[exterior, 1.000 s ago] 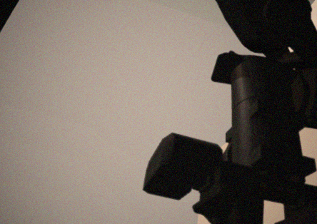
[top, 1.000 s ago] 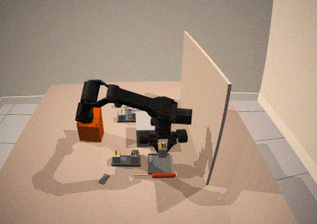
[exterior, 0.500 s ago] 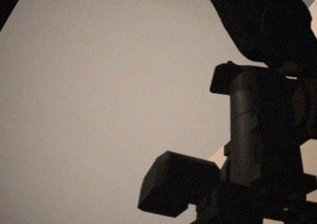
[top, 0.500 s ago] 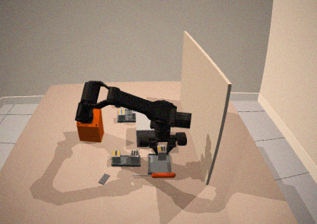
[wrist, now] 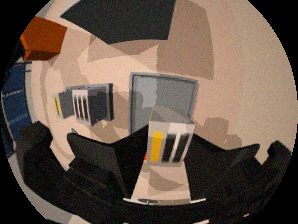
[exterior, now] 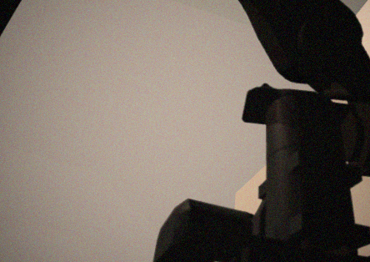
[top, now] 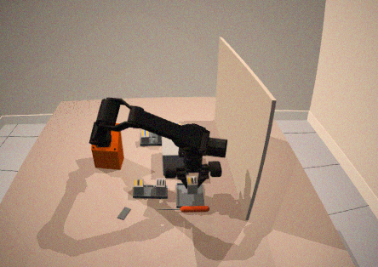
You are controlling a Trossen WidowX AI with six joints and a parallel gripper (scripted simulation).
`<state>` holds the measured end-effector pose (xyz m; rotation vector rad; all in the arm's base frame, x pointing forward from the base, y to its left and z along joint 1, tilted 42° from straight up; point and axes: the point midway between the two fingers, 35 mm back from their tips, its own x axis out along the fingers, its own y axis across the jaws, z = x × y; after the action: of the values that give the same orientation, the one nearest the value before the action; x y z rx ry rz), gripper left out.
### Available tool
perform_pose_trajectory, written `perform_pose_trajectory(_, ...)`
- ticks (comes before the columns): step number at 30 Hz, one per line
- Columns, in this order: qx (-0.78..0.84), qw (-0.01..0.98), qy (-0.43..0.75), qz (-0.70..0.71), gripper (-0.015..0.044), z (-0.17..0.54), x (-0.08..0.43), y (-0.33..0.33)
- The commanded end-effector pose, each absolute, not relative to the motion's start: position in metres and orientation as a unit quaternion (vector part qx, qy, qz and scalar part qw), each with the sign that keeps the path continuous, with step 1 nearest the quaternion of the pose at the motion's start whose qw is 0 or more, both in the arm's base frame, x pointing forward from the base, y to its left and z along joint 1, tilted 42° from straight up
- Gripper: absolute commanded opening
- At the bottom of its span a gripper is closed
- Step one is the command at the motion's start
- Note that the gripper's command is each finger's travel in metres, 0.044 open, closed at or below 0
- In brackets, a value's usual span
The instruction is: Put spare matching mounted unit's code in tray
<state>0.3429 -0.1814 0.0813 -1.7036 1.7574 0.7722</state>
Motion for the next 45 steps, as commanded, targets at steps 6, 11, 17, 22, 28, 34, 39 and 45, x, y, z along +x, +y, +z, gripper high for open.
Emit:
perform_pose_trajectory(6, -0.635, 0.281, 0.657, 0.293, 0.0000, 0.072, 0.339, -0.188)
perform_pose_trajectory(11, -0.635, 0.281, 0.657, 0.292, 0.0000, 0.069, 0.337, -0.191)
perform_pose_trajectory(17, -0.635, 0.280, 0.658, 0.292, 0.0000, 0.065, 0.336, -0.195)
perform_pose_trajectory(22, -0.636, 0.281, 0.659, 0.287, 0.0026, 0.068, 0.338, -0.194)
perform_pose_trajectory(28, -0.636, 0.281, 0.659, 0.287, 0.0184, 0.068, 0.338, -0.194)
perform_pose_trajectory(34, -0.636, 0.281, 0.659, 0.287, 0.0341, 0.068, 0.338, -0.194)
perform_pose_trajectory(39, -0.636, 0.281, 0.659, 0.287, 0.0440, 0.068, 0.338, -0.194)
perform_pose_trajectory(45, -0.635, 0.283, 0.657, 0.293, 0.0440, 0.126, 0.343, -0.138)
